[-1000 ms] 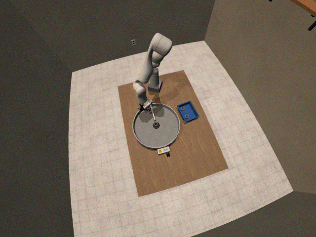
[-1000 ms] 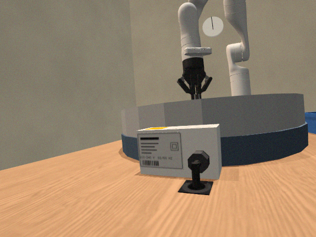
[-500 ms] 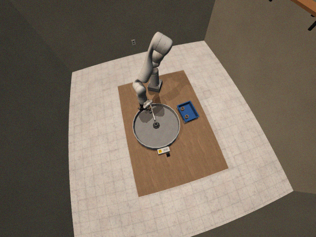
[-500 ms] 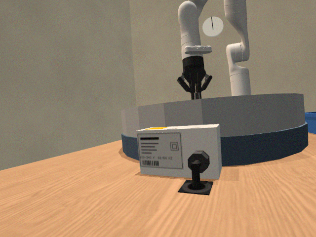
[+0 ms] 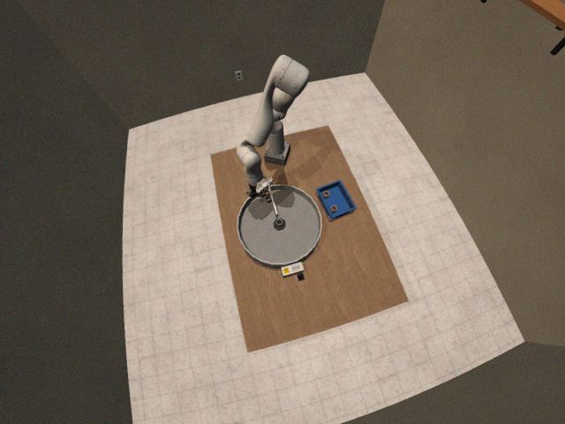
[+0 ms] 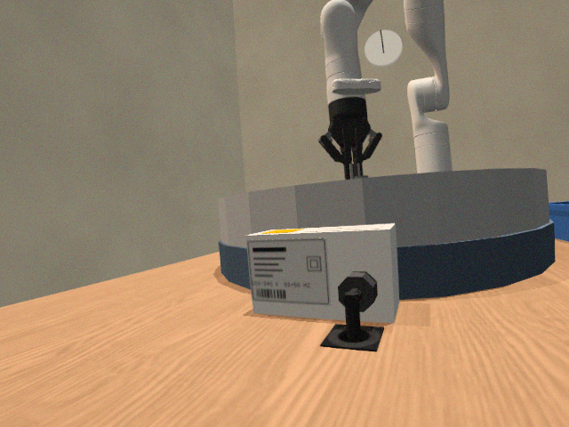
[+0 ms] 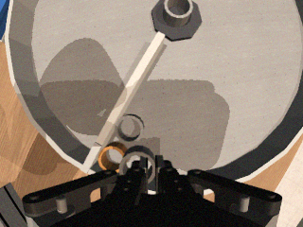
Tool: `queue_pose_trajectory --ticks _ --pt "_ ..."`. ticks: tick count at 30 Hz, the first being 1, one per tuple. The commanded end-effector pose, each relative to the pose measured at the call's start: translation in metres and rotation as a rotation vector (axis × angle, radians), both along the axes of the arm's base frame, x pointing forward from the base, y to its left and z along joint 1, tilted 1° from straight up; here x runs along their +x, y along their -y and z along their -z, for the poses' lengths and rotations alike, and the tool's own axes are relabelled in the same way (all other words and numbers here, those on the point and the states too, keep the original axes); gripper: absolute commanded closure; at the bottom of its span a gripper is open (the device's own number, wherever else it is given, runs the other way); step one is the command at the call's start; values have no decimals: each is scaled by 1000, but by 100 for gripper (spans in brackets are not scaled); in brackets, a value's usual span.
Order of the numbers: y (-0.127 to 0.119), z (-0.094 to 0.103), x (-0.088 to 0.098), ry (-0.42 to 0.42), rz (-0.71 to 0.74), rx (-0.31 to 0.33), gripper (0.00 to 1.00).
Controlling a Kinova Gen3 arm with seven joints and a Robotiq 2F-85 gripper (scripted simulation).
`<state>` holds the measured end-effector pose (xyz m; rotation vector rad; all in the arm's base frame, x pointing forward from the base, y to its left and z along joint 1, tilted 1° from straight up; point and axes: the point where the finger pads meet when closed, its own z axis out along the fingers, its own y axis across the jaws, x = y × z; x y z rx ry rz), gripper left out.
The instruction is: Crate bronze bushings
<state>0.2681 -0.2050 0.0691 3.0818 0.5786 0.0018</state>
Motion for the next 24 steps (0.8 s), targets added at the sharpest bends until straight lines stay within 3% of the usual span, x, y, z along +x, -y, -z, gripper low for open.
queue_pose_trajectory --ticks 1,3,15,20,24 --pt "1 -10 2 8 -3 -4 100" --pt "0 -18 2 8 -4 -4 100" --pt "0 -18 2 8 -4 -4 100" --pt "0 -37 2 8 -4 -3 100" --pt "0 -37 2 8 -4 -3 100"
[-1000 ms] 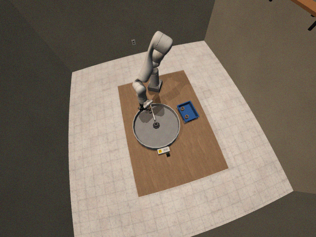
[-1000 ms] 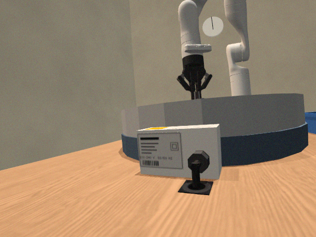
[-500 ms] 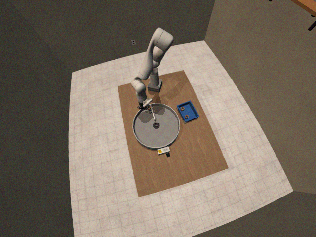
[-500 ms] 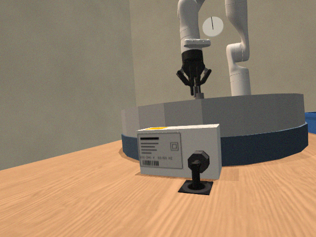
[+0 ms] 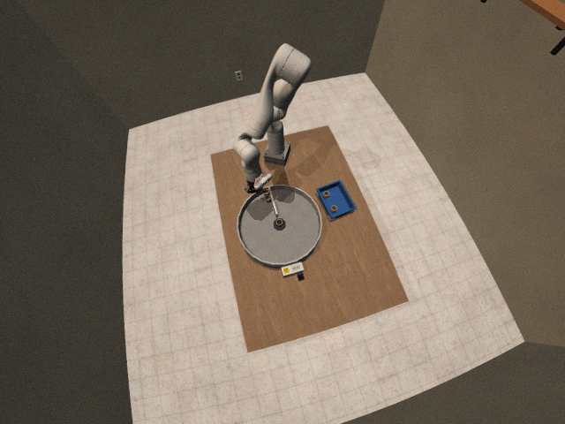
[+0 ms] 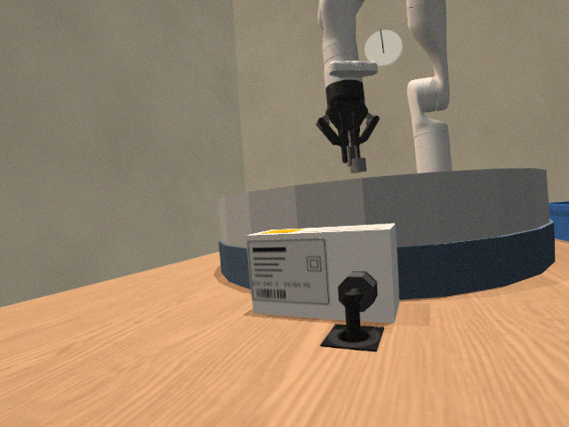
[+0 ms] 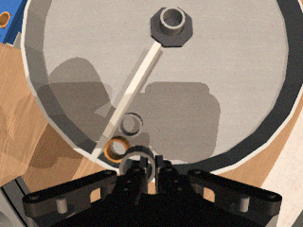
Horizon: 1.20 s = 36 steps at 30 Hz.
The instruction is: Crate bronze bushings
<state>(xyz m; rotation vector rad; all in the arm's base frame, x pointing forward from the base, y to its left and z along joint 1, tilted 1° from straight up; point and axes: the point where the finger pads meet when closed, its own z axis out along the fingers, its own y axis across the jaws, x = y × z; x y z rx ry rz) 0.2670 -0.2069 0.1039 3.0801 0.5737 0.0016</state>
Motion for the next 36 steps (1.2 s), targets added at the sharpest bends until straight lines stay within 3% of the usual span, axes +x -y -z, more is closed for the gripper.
queue_pose_trajectory --ticks 1,8,13,25,30,36 --pt "-1 -2 3 8 -7 -1 100" --pt "-1 -2 3 8 -7 -1 100" --pt "-9 -3 59 8 -7 -1 100" --pt "-9 -3 59 8 -7 -1 100" --pt "-16 -4 115 9 -7 -1 100" --pt "-16 -4 115 9 -7 -1 100"
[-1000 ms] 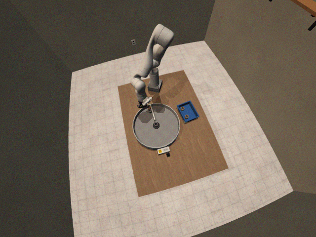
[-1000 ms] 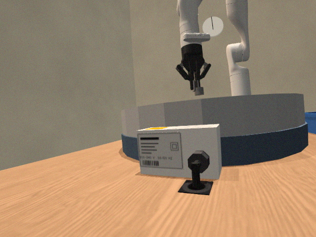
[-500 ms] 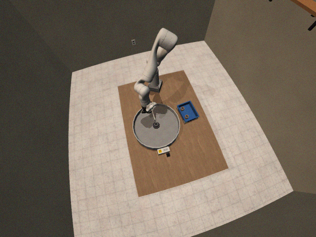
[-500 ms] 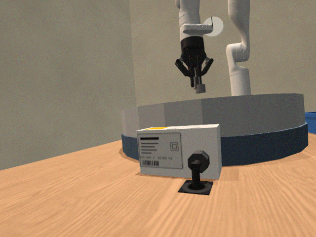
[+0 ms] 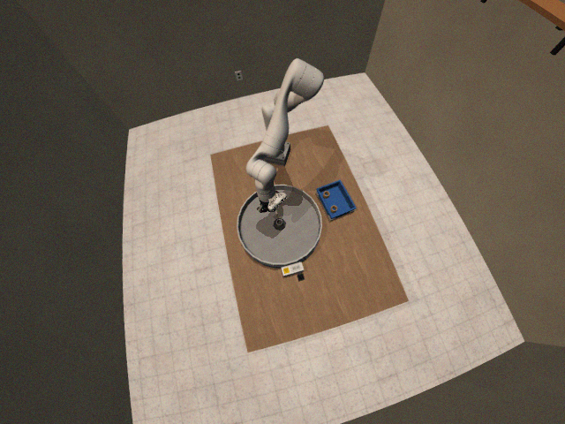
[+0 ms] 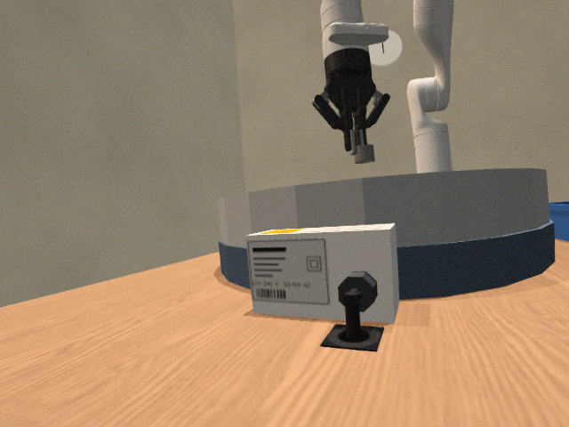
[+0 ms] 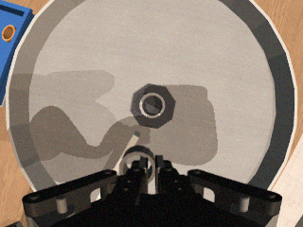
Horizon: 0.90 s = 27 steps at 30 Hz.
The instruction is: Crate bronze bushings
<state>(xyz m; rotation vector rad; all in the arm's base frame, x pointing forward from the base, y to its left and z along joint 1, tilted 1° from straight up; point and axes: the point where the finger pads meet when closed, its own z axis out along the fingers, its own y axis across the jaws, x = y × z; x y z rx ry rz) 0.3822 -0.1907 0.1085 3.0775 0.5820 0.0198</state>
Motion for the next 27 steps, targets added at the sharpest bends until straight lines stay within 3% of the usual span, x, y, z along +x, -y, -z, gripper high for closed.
queue_pose_trajectory --ticks 1,6,11,23,27 --pt "0 1 0 -3 -1 -2 100" --pt "0 1 0 -3 -1 -2 100" --pt "-7 0 57 -2 -2 -2 100" --pt "-7 0 57 -2 -2 -2 100" --pt "-7 19 57 -2 -2 -2 100"
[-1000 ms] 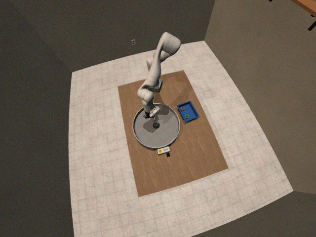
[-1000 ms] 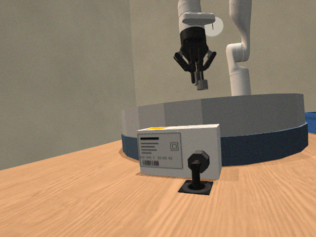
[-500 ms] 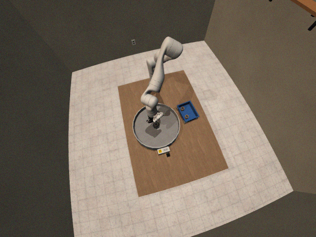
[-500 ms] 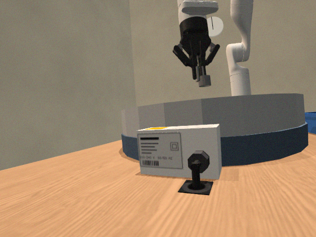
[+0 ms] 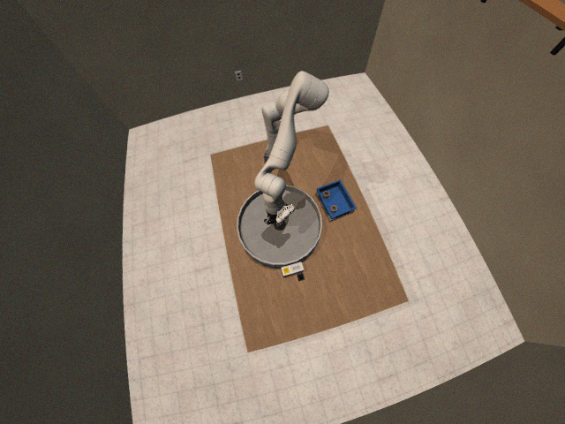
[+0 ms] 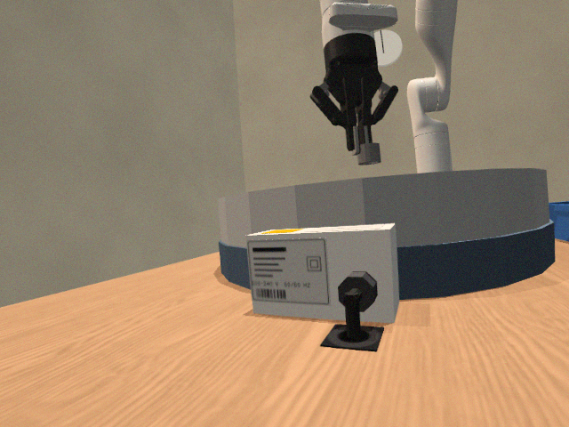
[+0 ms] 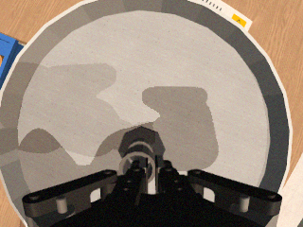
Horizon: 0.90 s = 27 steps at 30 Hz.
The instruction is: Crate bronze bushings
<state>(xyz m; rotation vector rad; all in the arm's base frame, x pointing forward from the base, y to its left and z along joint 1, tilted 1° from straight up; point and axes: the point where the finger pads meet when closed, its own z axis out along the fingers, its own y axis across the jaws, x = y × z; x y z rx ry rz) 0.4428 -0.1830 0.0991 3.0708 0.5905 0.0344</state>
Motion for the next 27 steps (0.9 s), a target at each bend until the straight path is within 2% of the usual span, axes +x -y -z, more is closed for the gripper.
queue_pose_trajectory --ticks 1,13,18,27 --pt "1 14 -4 -12 4 1 100" --pt "1 14 -4 -12 4 1 100" --pt "1 38 -3 -12 4 1 100" --pt "1 38 -3 -12 4 1 100"
